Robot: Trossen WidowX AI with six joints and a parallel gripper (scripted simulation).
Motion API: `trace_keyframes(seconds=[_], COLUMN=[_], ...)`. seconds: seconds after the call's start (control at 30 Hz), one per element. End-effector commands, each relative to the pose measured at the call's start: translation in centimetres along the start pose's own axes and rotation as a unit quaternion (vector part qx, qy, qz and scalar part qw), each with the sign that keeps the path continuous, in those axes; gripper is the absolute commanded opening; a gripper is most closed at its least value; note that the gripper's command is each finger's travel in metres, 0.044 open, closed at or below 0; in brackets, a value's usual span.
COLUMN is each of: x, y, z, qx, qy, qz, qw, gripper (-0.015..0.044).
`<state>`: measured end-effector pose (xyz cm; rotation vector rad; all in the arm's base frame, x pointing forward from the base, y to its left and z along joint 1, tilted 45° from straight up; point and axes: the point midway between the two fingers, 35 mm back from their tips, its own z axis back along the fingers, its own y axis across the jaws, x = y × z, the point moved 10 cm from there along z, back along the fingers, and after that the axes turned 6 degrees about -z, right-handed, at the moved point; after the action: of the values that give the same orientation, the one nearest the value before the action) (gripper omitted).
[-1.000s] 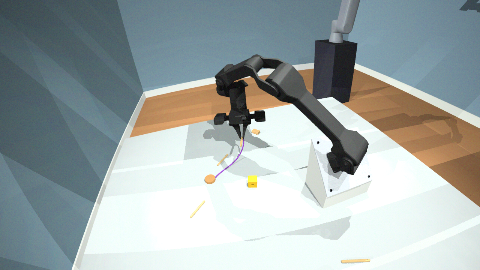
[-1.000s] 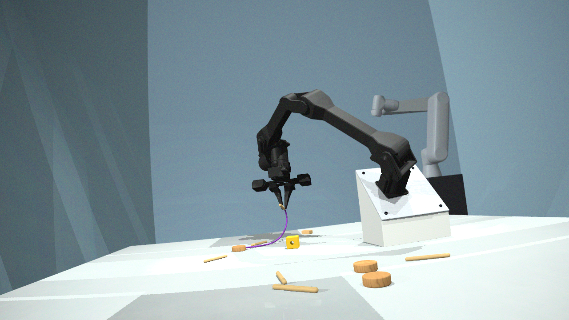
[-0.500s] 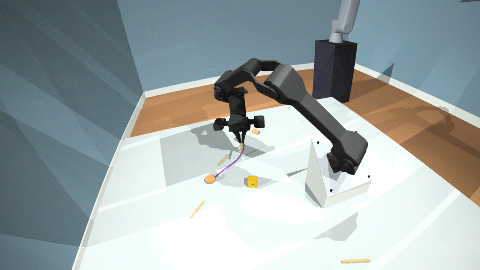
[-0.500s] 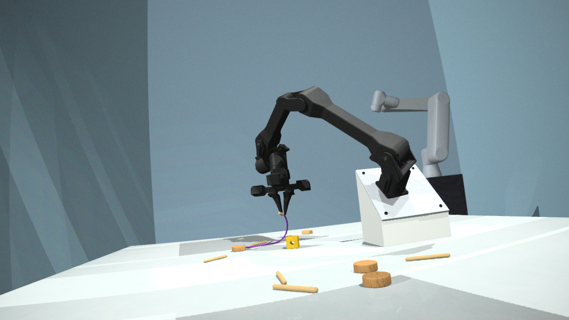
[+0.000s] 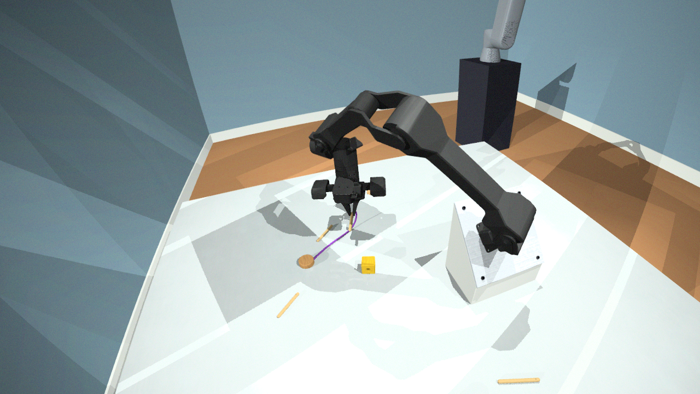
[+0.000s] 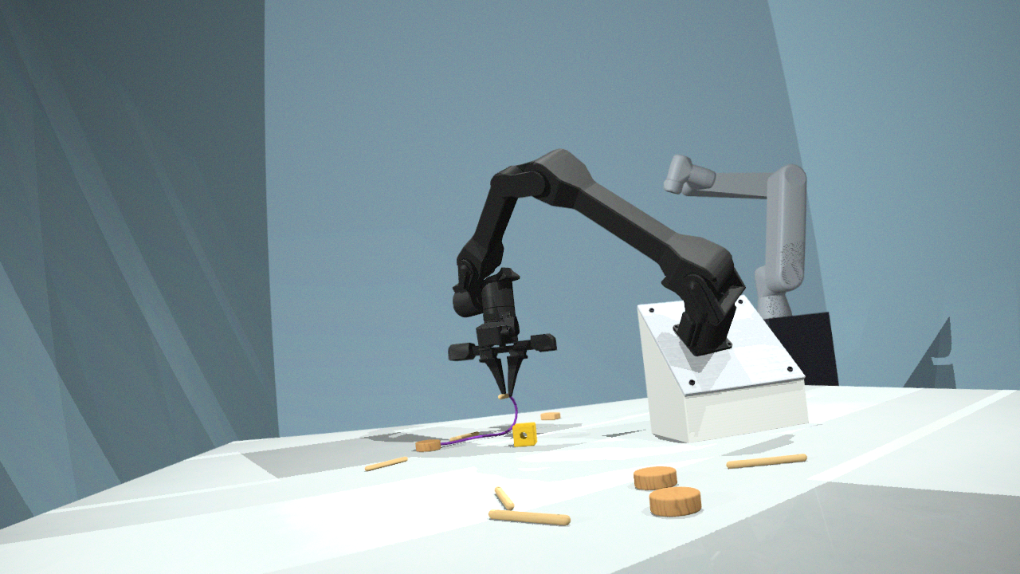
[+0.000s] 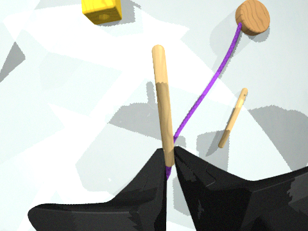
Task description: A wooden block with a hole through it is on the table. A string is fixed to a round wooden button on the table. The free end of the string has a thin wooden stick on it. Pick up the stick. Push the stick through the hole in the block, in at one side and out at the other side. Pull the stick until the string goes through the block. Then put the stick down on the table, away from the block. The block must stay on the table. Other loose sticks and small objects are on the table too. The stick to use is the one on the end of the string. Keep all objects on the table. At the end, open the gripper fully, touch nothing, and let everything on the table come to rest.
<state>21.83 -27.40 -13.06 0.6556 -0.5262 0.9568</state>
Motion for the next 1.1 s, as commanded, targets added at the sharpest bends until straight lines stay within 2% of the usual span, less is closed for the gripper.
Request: trace_keyframes(seconds=[0.0,0.27,1.07], x=[0.5,0.8,-2.3], y=[0.1,0.2,-0.3], z=[-0.4,-0.9,-0.6], qx=[-0.002,-0.006,-0.007], qy=[0.011,0.020,0.022], qz=[-0.001,-0.002,-0.005], qw=[1.000,1.000,1.000], gripper=[0.0000,0.0000,0.0000])
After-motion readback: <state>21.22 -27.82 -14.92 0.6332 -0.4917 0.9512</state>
